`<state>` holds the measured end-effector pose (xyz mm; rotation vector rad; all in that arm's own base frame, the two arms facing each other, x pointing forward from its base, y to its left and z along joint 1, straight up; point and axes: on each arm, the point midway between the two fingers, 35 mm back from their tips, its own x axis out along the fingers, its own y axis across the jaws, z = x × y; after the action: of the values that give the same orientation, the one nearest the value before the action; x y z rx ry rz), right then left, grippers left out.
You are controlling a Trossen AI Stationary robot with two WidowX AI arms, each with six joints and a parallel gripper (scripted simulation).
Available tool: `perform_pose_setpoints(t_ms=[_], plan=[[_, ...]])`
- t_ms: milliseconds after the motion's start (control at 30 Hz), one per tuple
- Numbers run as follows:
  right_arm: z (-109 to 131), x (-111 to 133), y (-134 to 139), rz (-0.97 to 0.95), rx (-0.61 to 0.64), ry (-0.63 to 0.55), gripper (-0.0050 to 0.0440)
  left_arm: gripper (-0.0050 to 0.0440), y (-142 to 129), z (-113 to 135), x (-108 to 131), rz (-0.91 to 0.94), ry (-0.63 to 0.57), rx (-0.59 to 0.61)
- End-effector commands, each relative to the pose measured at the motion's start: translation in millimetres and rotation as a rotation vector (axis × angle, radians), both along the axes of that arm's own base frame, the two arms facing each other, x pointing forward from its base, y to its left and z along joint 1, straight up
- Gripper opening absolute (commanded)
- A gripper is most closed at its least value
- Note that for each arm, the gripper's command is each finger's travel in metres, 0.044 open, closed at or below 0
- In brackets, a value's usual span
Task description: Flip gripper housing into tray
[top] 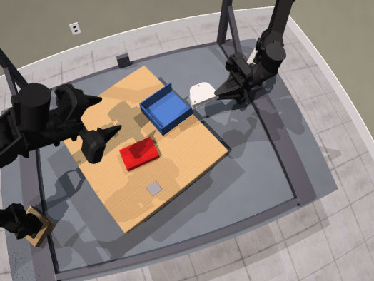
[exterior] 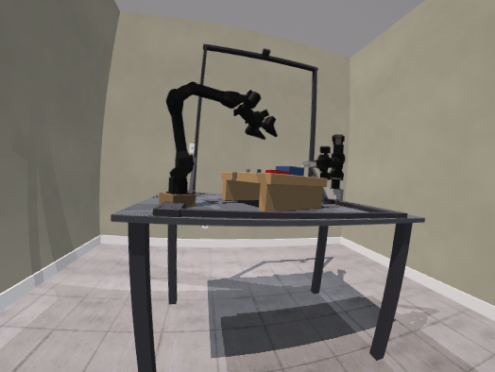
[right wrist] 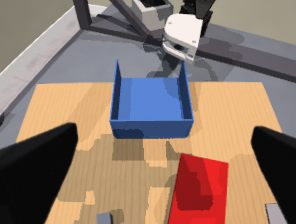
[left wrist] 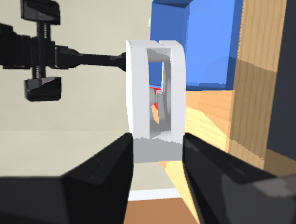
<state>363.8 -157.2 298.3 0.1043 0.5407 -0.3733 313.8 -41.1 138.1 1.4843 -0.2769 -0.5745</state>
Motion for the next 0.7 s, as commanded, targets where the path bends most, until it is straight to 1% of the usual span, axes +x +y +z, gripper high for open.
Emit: perform_pose_setpoints(t_ms=[0,667], plan=[[10,-1,0,-0.004,-0.01,-0.023,0.0437,0.0113,5,9,7,0.017,-0.012,-0.001],[10,-1,0,-0.004,-0.01,-0.023,0.0437,0.0113,19,7,18,0.078,0.042,-0.024]])
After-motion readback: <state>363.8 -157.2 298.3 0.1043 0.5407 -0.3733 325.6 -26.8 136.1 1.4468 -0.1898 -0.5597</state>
